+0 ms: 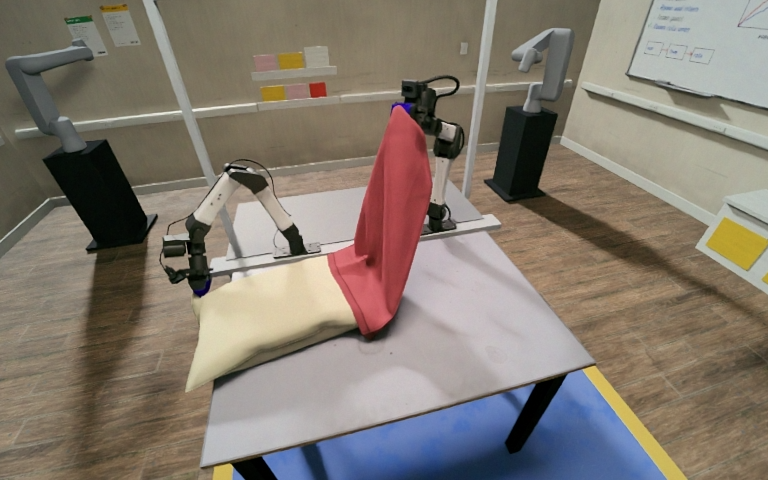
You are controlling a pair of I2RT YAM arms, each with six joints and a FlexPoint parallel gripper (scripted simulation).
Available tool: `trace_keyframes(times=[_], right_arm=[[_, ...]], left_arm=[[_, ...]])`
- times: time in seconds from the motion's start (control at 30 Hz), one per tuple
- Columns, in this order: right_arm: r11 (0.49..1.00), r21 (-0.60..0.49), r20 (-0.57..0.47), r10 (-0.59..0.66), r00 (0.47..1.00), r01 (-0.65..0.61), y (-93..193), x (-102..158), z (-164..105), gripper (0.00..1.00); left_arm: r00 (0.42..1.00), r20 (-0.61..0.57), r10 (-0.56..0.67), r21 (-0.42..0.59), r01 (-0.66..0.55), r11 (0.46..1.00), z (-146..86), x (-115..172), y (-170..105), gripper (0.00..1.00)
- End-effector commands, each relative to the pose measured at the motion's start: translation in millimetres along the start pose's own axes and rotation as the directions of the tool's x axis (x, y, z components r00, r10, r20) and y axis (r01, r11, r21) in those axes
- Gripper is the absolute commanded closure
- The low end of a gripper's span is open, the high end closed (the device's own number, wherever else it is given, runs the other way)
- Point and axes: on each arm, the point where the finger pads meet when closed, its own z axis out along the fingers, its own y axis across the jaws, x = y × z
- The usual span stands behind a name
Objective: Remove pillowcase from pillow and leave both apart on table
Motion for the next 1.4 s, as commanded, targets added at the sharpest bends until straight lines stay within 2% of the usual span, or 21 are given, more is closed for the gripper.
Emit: trace_keyframes(times=[0.0, 0.4, 0.67, 0.7, 0.73, 0.77, 0.87, 1.07, 1.1, 1.13, 1.17, 1.37], right_arm=[[0.998, -0.024, 0.03, -0.049, 0.998, 0.05, 11.3, -5.6, -0.4, 1.0], [0.999, -0.022, 0.033, -0.048, 0.998, 0.049, 10.7, -6.5, -0.8, 1.0], [0.999, -0.022, 0.033, -0.048, 0.998, 0.049, 10.7, -6.5, -0.8, 1.0], [0.999, -0.022, 0.033, -0.048, 0.998, 0.049, 10.7, -6.5, -0.8, 1.0], [0.999, -0.022, 0.033, -0.048, 0.998, 0.049, 10.7, -6.5, -0.8, 1.0], [0.999, -0.022, 0.033, -0.048, 0.998, 0.049, 10.7, -6.5, -0.8, 1.0], [0.999, -0.022, 0.033, -0.048, 0.998, 0.049, 10.7, -6.5, -0.8, 1.0], [0.999, -0.022, 0.033, -0.048, 0.998, 0.049, 10.7, -6.5, -0.8, 1.0], [0.999, -0.022, 0.033, -0.048, 0.998, 0.049, 10.7, -6.5, -0.8, 1.0], [0.999, -0.022, 0.033, -0.048, 0.998, 0.049, 10.7, -6.5, -0.8, 1.0], [0.999, -0.022, 0.033, -0.048, 0.998, 0.049, 10.7, -6.5, -0.8, 1.0], [0.999, -0.022, 0.033, -0.048, 0.998, 0.049, 10.7, -6.5, -0.8, 1.0]], left_arm=[[0.994, 0.111, -0.018, 0.008, 0.017, 1.0, -11.7, -44.8, -0.9, 1.0], [0.997, 0.082, 0.001, -0.001, -0.001, 1.0, -4.3, -30.3, -0.8, 1.0], [0.979, -0.206, -0.001, -0.058, -0.011, 0.998, -8.4, -4.7, 19.9, 1.0], [0.974, -0.226, -0.001, -0.064, -0.014, 0.998, -10.6, -6.1, 22.3, 1.0], [0.981, -0.195, -0.001, -0.035, -0.006, 0.999, -1.5, -1.3, 15.1, 1.0], [0.993, -0.118, 0.002, -0.046, -0.007, 0.999, -4.8, -27.1, 18.3, 1.0], [0.992, -0.127, 0.002, -0.046, -0.007, 0.999, -5.2, -26.4, 18.4, 1.0], [0.937, -0.35, -0.004, -0.102, -0.034, 0.994, -27.6, -6.8, 35.4, 1.0], [0.946, -0.323, -0.002, -0.07, -0.022, 0.997, -11.5, 2.4, 28.2, 1.0], [0.973, -0.231, 0.004, -0.083, -0.024, 0.996, -14.6, -28.3, 31.0, 1.0], [0.971, -0.238, 0.003, -0.08, -0.023, 0.997, -15.2, -27.6, 30.3, 1.0], [0.906, -0.423, -0.01, -0.128, -0.049, 0.991, -42.9, -8.4, 43.9, 1.0]])
